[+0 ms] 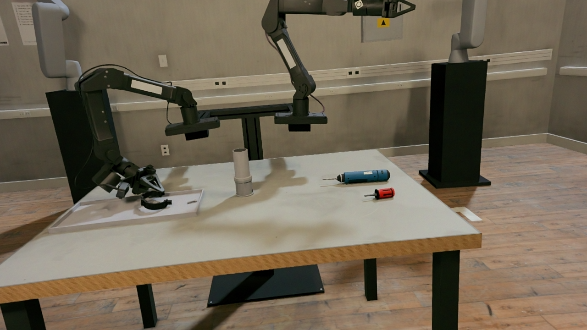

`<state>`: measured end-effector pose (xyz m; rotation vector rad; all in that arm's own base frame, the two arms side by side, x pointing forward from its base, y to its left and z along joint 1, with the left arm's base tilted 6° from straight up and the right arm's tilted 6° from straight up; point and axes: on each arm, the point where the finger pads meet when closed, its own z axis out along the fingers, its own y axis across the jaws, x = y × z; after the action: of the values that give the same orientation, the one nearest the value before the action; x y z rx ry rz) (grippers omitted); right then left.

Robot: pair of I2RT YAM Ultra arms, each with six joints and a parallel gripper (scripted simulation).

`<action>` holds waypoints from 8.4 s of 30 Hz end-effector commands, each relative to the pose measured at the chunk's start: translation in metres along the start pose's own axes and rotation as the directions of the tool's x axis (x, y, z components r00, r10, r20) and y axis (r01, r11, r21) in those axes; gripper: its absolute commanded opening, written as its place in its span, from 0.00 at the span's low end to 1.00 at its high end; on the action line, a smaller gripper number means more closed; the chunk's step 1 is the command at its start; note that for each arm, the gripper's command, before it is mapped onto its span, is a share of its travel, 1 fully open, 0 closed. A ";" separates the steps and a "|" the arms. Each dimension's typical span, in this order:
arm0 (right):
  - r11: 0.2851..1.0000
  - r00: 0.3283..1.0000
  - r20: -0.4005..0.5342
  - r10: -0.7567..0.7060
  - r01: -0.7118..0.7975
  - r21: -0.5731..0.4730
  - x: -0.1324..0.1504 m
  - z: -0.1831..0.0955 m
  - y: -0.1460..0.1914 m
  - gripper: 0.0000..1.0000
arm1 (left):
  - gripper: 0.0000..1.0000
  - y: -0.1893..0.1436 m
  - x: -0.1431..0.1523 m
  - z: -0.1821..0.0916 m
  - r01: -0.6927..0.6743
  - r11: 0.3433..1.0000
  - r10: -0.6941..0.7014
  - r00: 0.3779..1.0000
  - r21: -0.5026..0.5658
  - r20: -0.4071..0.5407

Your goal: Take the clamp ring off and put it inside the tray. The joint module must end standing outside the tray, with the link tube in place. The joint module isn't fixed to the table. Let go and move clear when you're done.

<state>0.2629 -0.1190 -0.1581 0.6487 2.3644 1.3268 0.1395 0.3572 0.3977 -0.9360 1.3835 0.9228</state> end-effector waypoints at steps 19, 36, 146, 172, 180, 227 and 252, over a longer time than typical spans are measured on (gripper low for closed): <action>0.999 0.999 0.010 -0.038 0.038 -0.004 -0.011 0.003 0.000 0.06 | 0.20 0.003 -0.028 -0.008 0.012 1.000 -0.011 0.998 -0.014 0.061; 1.000 1.000 0.007 -0.020 0.020 -0.001 -0.007 0.000 0.000 0.06 | 0.20 0.003 -0.028 -0.008 0.012 1.000 -0.011 0.998 -0.014 0.061; 1.000 1.000 0.004 -0.019 0.019 -0.015 -0.002 0.006 0.000 0.11 | 0.20 0.003 -0.028 -0.008 0.012 1.000 -0.011 0.998 -0.014 0.061; 1.000 1.000 0.009 -0.028 0.028 -0.010 -0.005 0.003 0.006 0.16 | 0.20 0.003 -0.028 -0.008 0.012 1.000 -0.011 0.998 -0.014 0.061; 1.000 1.000 0.011 -0.026 0.026 -0.009 -0.005 0.002 0.006 0.16 | 0.20 0.003 -0.028 -0.008 0.012 1.000 -0.011 0.998 -0.014 0.061; 1.000 1.000 0.011 -0.025 0.025 -0.009 -0.005 0.002 0.008 0.20 | 0.20 0.003 -0.028 -0.008 0.012 1.000 -0.011 0.998 -0.014 0.061; 0.999 1.000 0.001 -0.022 0.022 0.048 -0.003 0.003 0.007 0.20 | 0.20 0.003 -0.028 -0.008 0.012 1.000 -0.011 0.998 -0.014 0.061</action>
<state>0.2660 -0.1185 -0.1579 0.6602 2.3890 1.2895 0.1395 0.3572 0.3977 -0.9360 1.3835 0.9228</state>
